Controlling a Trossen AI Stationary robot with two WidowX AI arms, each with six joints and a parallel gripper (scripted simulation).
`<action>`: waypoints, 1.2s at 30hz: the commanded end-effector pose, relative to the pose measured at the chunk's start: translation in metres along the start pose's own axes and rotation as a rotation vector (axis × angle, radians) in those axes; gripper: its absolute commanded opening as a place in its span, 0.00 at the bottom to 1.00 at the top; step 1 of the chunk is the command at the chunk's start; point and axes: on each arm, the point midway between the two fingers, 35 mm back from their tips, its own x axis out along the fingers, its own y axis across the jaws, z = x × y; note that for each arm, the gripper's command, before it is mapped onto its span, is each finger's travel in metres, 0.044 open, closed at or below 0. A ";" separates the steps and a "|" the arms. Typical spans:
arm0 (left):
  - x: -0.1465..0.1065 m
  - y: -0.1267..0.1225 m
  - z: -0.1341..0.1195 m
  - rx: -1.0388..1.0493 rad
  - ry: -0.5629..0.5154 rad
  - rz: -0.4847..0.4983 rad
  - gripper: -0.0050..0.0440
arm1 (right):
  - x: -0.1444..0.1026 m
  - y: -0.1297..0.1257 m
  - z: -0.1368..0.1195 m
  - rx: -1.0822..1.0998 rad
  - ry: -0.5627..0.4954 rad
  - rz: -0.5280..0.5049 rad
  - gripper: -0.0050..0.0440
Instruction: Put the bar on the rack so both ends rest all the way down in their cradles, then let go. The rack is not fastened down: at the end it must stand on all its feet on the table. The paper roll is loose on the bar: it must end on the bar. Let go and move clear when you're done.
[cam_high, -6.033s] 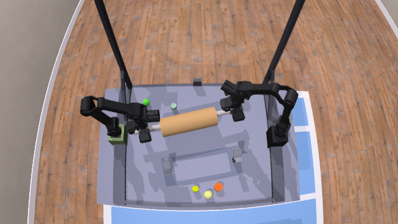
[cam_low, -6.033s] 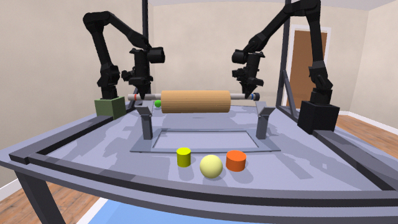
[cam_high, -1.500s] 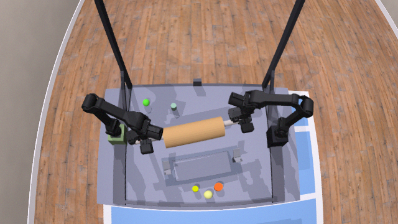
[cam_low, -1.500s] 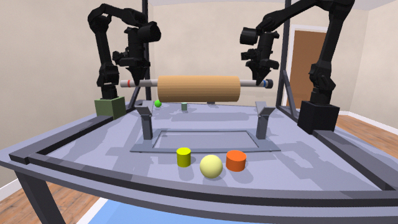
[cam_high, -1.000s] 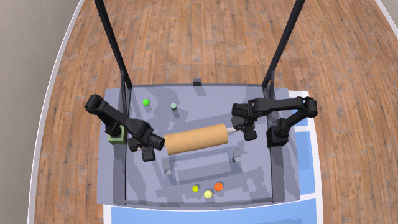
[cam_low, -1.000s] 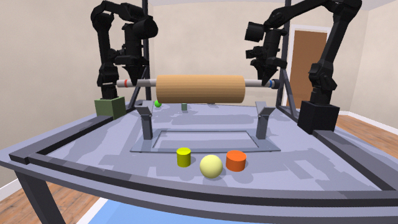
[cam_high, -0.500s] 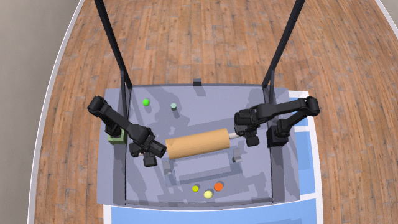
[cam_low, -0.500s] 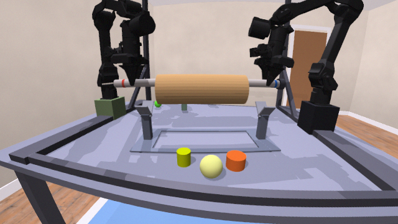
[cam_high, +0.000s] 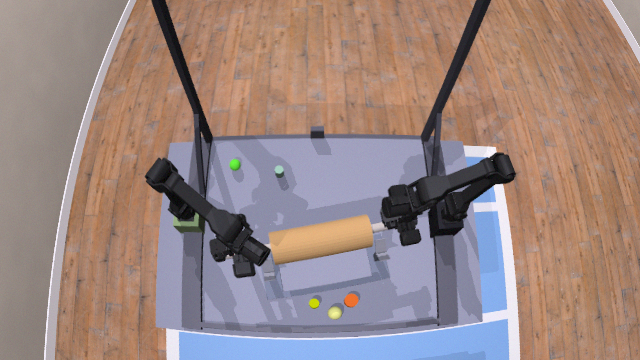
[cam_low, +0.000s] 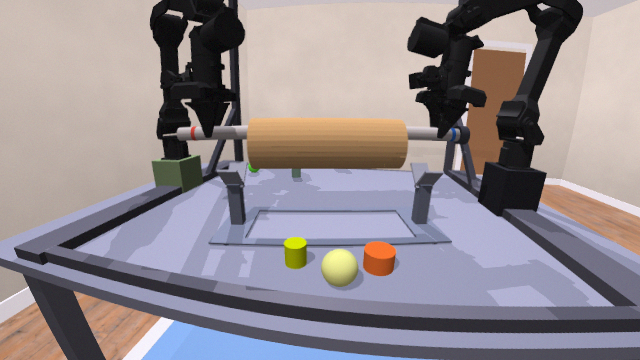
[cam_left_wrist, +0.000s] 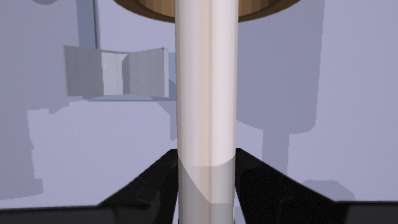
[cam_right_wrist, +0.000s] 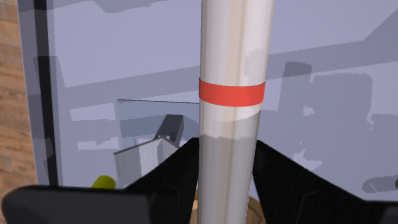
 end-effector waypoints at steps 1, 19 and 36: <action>-0.013 0.009 0.006 0.007 -0.050 -0.004 0.20 | -0.014 0.016 -0.003 0.007 0.024 0.036 0.20; -0.016 0.054 0.003 0.017 -0.035 0.001 0.20 | -0.020 0.054 -0.006 0.019 0.022 0.040 0.20; -0.012 0.055 -0.002 0.017 -0.037 0.008 0.20 | -0.016 0.051 -0.004 0.024 0.021 0.042 0.20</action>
